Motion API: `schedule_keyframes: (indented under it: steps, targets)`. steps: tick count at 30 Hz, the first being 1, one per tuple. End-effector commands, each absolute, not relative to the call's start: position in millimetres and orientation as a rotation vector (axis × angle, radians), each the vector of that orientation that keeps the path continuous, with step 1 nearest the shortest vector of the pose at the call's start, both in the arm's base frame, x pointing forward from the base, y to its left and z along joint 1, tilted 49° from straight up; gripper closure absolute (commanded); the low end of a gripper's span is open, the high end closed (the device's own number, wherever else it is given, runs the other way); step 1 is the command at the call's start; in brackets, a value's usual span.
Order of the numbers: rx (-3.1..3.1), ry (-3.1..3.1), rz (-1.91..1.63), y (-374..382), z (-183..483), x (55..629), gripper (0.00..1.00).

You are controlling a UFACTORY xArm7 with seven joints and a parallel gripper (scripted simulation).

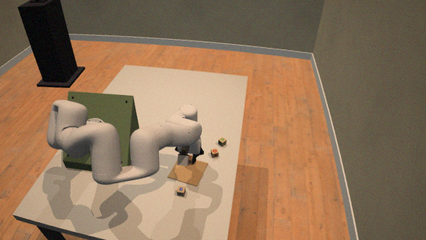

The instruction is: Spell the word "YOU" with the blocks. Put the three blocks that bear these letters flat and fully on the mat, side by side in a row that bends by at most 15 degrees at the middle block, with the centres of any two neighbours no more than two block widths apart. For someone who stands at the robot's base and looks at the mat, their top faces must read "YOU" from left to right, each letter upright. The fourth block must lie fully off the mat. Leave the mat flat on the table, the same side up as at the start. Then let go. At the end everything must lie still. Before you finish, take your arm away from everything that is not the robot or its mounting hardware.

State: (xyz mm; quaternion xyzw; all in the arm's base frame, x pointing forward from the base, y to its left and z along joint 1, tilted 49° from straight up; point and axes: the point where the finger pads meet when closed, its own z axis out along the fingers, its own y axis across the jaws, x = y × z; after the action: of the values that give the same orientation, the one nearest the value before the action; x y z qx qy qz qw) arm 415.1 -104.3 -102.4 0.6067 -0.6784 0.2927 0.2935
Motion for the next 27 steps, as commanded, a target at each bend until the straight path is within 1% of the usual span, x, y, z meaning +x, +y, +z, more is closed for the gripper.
schedule_keyframes:
  steps: [1,27]
  targets:
    - [1.620,-1.808,0.782,-102.1,-101.9,416.6,0.73]
    - [1.620,-1.808,0.781,-101.6,-102.6,419.5,0.73]
